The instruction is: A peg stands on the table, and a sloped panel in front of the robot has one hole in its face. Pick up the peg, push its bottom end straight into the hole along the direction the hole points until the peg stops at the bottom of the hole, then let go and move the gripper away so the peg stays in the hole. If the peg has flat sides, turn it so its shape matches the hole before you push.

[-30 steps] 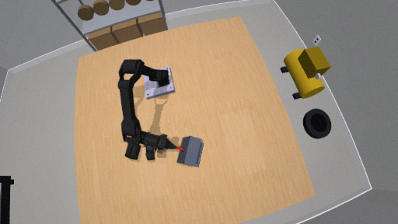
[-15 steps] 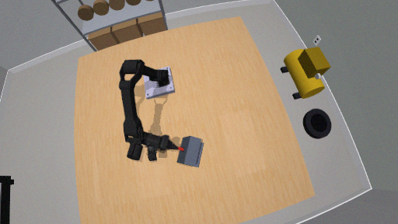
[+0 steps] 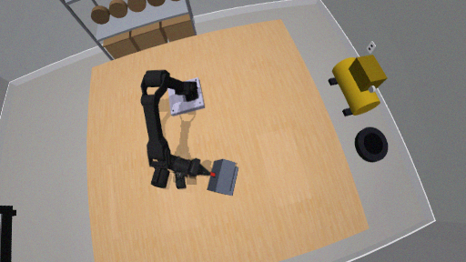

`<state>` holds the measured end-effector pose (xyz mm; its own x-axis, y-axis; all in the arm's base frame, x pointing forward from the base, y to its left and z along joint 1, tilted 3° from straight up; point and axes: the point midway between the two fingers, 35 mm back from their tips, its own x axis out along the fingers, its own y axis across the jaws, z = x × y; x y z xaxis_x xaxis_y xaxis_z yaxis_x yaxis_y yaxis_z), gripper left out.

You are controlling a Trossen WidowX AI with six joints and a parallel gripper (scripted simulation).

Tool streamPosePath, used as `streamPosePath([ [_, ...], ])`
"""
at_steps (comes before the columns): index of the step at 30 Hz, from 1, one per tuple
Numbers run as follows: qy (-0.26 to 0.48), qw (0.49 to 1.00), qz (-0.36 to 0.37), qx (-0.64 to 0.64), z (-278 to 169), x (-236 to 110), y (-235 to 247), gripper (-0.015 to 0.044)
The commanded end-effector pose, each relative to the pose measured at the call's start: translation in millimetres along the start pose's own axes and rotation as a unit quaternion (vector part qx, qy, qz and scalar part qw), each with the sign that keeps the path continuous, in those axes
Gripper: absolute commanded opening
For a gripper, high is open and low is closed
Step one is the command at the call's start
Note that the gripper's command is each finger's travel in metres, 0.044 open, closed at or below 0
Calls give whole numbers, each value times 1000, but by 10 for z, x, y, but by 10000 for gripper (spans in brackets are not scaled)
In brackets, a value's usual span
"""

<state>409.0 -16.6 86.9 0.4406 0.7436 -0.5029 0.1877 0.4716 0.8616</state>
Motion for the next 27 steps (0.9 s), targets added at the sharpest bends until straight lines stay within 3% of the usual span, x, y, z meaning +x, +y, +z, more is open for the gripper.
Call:
streamPosePath([
  [1, 2, 1000, -1, 4, -20, 32, -18, 0],
  [19, 1, 1000, 1, 0, -6, 46, -9, 0],
  [27, 1, 1000, 1, 0, -6, 46, -9, 210],
])
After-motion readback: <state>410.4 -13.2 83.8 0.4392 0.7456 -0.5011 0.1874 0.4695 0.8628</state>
